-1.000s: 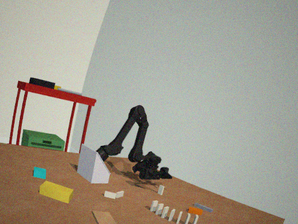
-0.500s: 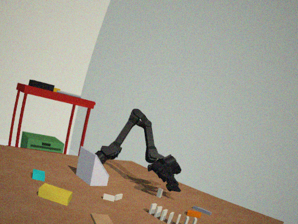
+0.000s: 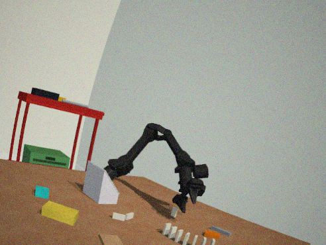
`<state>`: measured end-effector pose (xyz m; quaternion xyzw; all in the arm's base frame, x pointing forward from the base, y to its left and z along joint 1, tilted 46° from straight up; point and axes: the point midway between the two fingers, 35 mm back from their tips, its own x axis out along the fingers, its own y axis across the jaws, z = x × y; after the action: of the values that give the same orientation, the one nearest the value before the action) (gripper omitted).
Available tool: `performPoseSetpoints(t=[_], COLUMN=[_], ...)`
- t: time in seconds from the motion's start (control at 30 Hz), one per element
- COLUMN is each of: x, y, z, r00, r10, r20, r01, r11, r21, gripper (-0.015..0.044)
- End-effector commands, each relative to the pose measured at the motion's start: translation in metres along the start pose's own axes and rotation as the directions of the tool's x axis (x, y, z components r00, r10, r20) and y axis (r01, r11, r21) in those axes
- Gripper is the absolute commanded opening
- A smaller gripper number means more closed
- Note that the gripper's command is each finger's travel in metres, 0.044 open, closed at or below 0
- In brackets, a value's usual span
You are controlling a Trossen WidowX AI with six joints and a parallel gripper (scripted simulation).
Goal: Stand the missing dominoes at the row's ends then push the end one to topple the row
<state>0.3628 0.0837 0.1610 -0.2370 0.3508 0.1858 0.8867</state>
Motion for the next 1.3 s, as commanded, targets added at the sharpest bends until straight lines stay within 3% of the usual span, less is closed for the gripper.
performPoseSetpoints(t=[0.0,0.07,0.13,0.73,1.0,1.27], x=[-0.055,-0.078,-0.087,-0.086,-0.046,-0.042], y=[0.038,0.045,0.047,0.047,0.090,0.096], z=[-0.016,-0.010,-0.007,-0.008,-0.007,-0.006], r00=[0.808,0.717,0.686,0.684,0.683,0.683], r10=[0.585,0.696,0.727,0.730,0.730,0.731], r20=[-0.069,-0.018,0.005,0.007,0.010,0.012], r01=[-0.568,-0.641,-0.656,-0.657,-0.656,-0.656], r11=[0.744,0.649,0.622,0.620,0.620,0.620], r21=[-0.352,-0.410,-0.427,-0.429,-0.430,-0.430], gripper=[0.0440,0.0440,0.0440,0.0440,0.0440,0.0440])
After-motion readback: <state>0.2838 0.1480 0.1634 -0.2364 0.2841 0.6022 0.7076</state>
